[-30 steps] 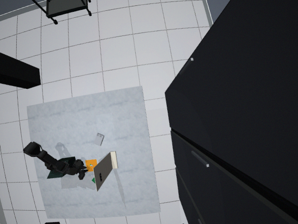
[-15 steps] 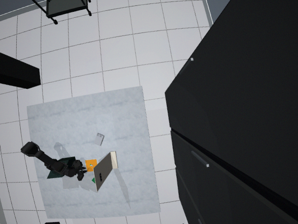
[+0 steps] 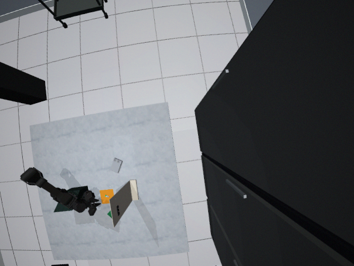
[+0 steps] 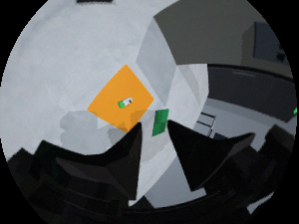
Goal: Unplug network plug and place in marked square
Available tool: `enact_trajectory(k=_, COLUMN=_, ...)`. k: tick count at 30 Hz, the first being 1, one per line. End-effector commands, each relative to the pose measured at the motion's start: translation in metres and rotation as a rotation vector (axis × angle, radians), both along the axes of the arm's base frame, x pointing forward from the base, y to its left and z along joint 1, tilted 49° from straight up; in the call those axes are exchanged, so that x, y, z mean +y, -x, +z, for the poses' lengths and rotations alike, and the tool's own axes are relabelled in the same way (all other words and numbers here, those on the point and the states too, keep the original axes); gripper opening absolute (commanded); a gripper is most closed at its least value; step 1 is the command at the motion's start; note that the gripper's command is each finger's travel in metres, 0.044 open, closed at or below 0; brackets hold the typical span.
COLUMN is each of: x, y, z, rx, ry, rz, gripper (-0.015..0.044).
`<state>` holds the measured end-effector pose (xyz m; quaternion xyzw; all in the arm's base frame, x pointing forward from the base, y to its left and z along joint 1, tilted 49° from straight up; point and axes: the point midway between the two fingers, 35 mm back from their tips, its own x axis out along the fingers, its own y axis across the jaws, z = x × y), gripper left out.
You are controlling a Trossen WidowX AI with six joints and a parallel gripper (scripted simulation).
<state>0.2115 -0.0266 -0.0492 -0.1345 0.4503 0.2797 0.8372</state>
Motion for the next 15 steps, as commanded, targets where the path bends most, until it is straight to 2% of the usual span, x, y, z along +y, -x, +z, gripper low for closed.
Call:
enact_trajectory(k=1, x=-0.004, y=-0.002, z=0.006, rx=-0.013, ry=0.001, rz=0.004, gripper=0.0156)
enact_trajectory(k=15, x=-0.009, y=0.004, z=0.012, rx=-0.004, ry=-0.003, rz=-0.002, gripper=0.0156)
